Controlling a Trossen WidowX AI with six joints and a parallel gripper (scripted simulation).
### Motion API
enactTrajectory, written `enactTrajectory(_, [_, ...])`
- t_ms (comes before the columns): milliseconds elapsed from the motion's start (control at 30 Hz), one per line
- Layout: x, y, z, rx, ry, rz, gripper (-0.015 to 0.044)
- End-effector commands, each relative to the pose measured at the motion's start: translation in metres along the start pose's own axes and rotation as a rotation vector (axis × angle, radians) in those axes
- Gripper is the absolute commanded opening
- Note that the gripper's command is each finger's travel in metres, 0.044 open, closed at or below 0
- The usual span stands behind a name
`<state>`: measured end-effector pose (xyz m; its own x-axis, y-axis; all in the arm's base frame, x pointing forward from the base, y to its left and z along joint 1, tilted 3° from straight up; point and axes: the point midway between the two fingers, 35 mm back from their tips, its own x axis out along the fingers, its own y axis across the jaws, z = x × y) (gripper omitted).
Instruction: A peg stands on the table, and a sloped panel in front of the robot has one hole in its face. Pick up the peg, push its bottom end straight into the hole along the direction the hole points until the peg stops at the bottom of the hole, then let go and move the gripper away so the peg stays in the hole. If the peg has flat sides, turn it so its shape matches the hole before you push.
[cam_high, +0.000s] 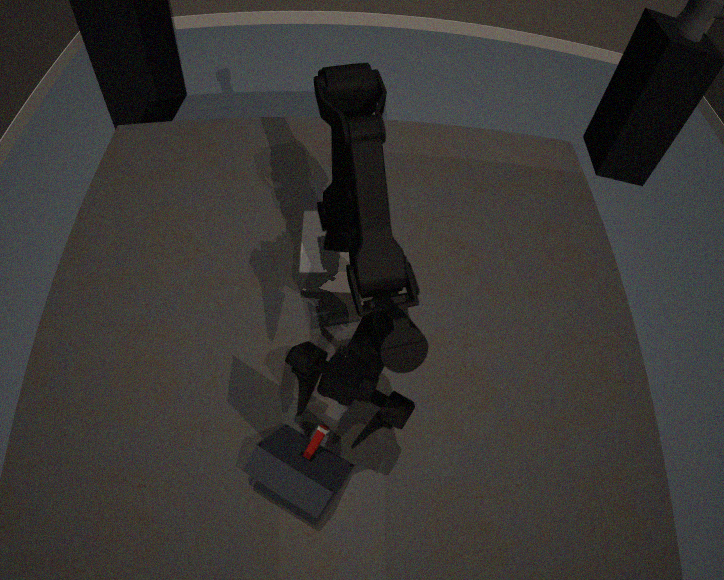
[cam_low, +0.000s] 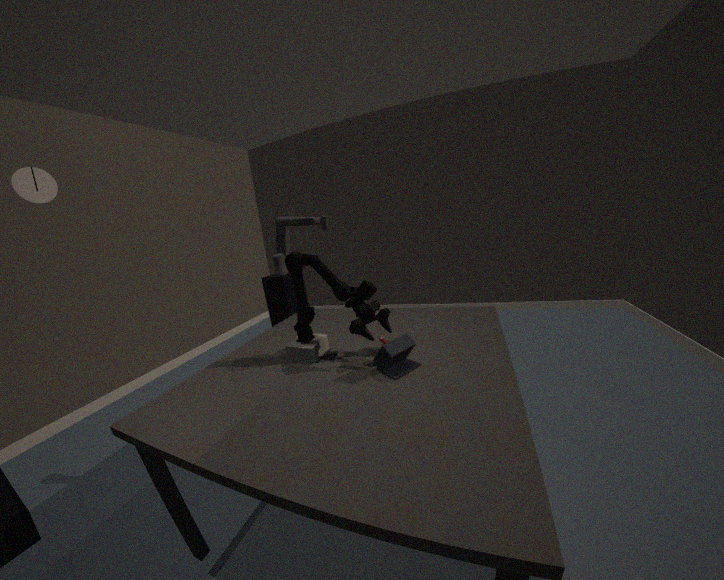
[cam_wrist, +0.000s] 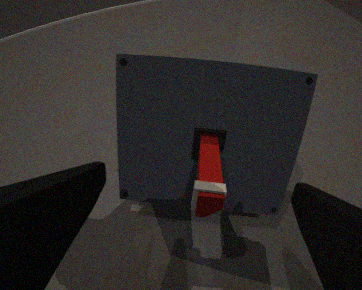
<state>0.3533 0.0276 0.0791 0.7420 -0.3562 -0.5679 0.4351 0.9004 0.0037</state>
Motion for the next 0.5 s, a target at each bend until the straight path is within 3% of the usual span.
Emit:
enactTrajectory(0, [-0.006,0.0,0.001,0.008,-0.003,-0.001,0.044])
enactTrajectory(467, [-0.024,0.002,0.0,0.007,-0.003,0.001,0.044])
